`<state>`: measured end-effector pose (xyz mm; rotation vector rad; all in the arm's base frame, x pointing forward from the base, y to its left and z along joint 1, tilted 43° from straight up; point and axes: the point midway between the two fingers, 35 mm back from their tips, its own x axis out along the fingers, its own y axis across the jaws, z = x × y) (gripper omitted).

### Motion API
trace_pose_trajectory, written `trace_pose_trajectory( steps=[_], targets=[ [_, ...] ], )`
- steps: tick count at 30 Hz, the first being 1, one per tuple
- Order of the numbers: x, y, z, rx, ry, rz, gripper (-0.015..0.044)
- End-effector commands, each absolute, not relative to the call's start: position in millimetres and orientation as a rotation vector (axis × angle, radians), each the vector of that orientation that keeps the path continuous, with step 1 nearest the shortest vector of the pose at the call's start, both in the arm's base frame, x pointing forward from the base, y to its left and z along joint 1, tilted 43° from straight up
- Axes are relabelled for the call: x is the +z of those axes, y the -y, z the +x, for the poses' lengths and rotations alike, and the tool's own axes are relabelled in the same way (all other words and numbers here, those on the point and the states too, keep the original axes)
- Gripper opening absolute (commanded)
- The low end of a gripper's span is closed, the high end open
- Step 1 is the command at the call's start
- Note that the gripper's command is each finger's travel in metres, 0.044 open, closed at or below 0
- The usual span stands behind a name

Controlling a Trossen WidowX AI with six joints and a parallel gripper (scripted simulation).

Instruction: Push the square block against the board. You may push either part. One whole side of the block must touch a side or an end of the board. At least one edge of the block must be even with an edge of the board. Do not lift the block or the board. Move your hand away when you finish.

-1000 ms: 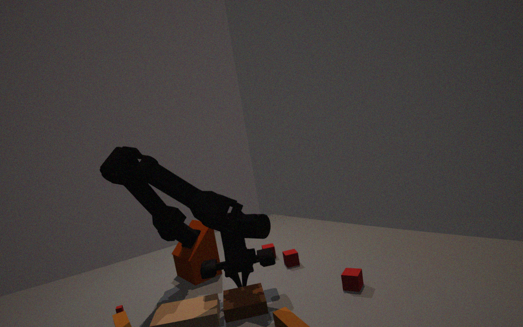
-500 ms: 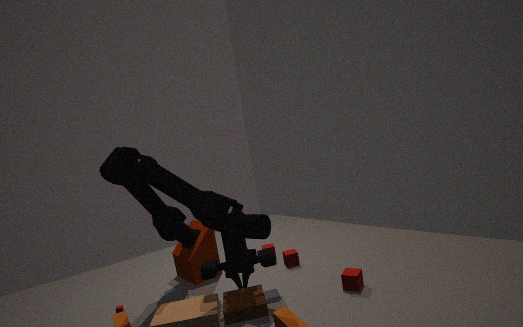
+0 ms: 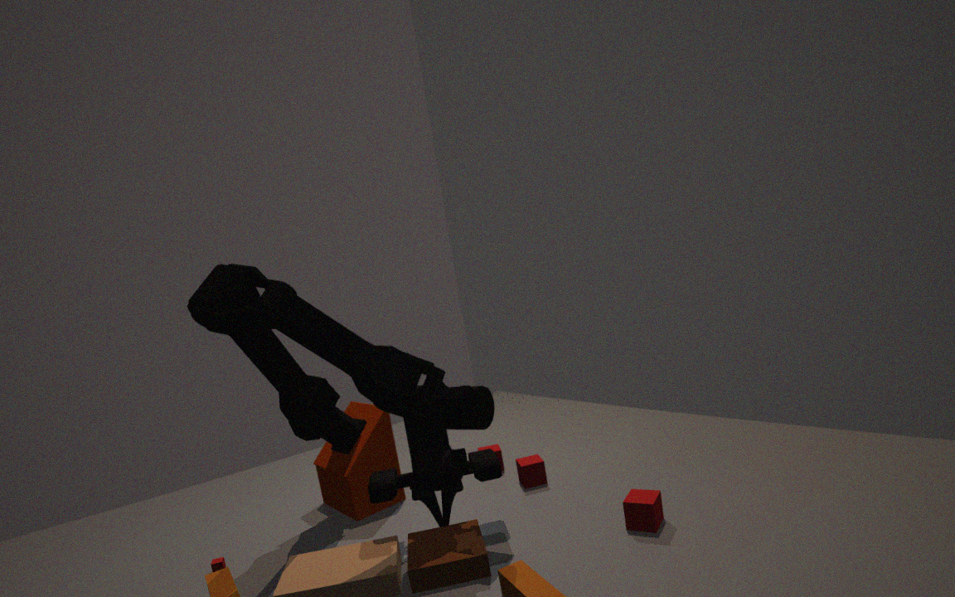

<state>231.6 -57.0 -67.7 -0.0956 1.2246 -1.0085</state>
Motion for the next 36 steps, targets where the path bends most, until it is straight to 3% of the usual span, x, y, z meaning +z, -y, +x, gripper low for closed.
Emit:
trace_pose_trajectory(
  steps=[1,10,21,36],
  targets=[
    [-70.7,53.9,225.4,-1.009,-1.225,-0.090,0.0000],
    [-75.6,48.8,213.4,-1.010,-1.226,-0.091,0.0000],
    [-32.7,12.9,217.7,-1.010,-1.226,-0.090,0.0000],
    [-34.7,10.5,259.9,-0.702,-1.433,-0.453,0.0000]
  ],
)
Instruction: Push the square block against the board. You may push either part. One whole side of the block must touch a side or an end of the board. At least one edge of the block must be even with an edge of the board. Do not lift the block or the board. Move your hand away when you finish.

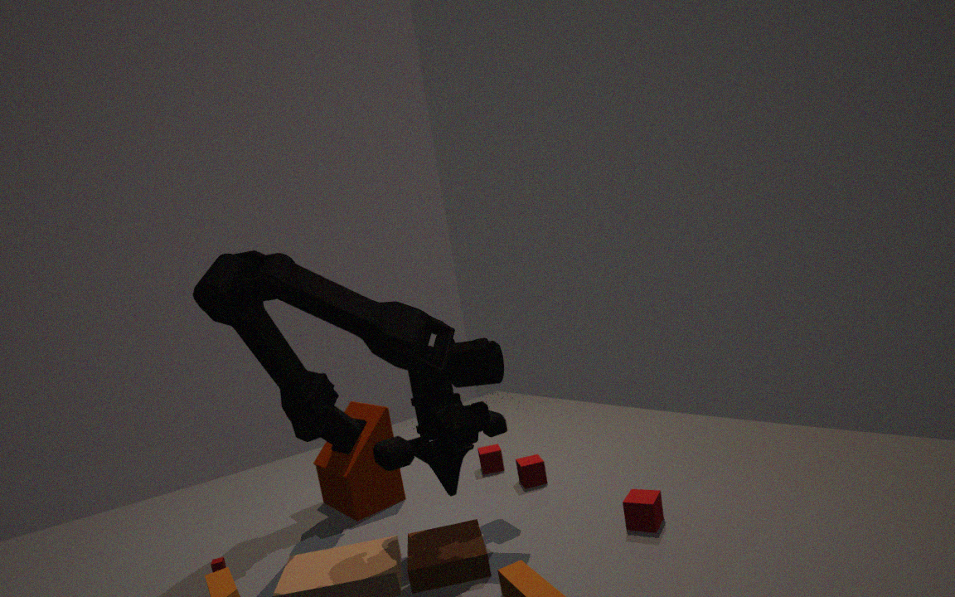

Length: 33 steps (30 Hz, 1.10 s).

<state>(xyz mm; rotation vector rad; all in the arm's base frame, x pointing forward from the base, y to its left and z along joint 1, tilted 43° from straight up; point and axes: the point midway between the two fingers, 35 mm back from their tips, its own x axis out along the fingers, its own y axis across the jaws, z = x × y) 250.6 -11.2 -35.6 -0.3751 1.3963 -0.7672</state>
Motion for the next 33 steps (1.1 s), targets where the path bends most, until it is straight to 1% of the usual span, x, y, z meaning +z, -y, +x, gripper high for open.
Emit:
trace_pose_trajectory(
  steps=[1,18,33],
  targets=[
    [-34.6,10.3,262.8,-0.678,-1.447,-0.479,0.0000],
    [-33.7,10.2,311.1,-0.243,-1.640,-0.924,0.0000],
    [-33.4,14.0,347.0,0.145,-1.732,-1.268,0.0000]
  ],
)
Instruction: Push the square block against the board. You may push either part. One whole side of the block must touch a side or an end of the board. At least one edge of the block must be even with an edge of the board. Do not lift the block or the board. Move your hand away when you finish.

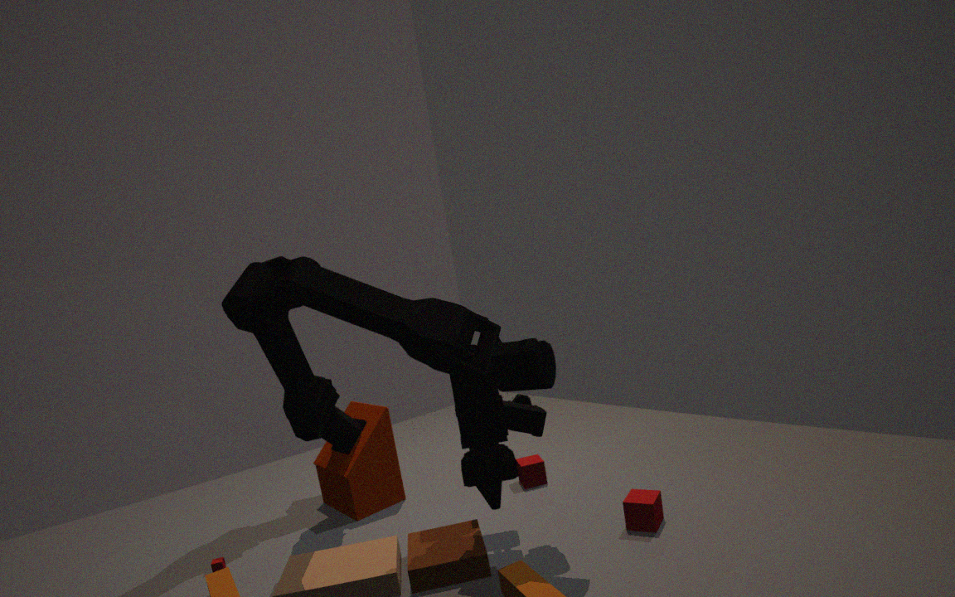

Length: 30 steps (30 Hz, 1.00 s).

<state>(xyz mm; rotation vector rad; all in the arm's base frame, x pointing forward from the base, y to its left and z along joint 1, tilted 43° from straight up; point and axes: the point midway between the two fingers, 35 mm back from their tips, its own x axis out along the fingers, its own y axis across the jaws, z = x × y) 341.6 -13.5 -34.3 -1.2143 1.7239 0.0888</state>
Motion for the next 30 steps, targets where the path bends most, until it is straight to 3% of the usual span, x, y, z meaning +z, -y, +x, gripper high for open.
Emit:
trace_pose_trajectory(
  steps=[1,10,30],
  targets=[
    [-33.4,14.0,347.0,0.145,-1.732,-1.268,0.0000],
    [-73.6,52.0,347.1,0.159,-1.735,-1.284,0.0000],
    [-59.2,66.9,334.8,0.161,-1.736,-1.284,0.0000]
  ],
)
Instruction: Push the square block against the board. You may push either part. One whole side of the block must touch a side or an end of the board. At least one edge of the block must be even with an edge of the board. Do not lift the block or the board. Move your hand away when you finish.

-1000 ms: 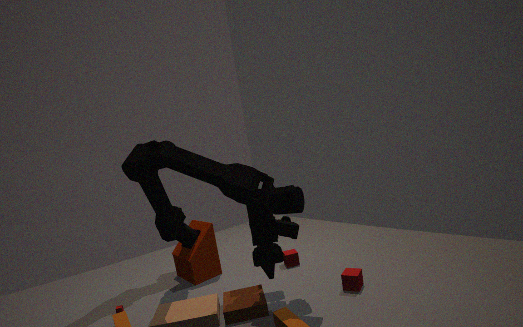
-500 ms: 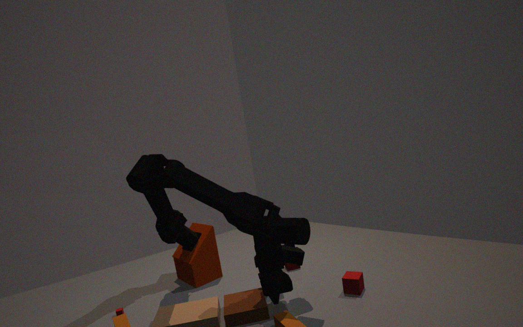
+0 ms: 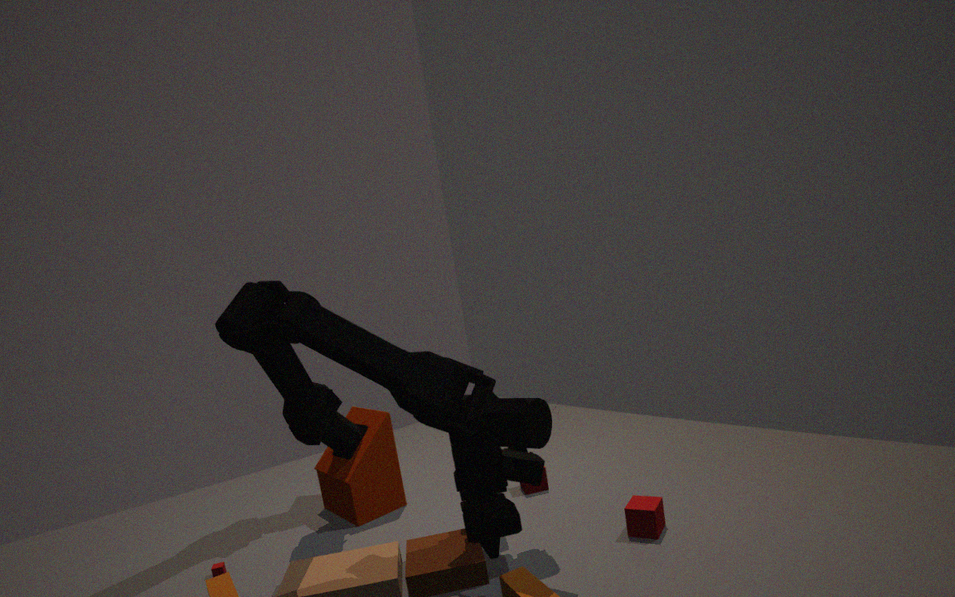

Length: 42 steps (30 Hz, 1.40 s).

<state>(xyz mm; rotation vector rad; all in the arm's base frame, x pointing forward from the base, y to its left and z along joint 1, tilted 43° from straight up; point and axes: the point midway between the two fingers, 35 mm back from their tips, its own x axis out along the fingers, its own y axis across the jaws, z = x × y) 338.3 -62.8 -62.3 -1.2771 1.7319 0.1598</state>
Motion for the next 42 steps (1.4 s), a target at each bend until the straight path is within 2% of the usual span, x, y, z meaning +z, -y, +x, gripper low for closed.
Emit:
trace_pose_trajectory(
  steps=[1,12,42],
  targets=[
    [-58.3,67.9,333.9,0.161,-1.736,-1.284,0.0000],
    [-51.6,75.0,327.3,0.161,-1.736,-1.284,0.0000],
    [-77.6,47.4,357.1,0.160,-1.734,-1.283,0.0000]
  ],
)
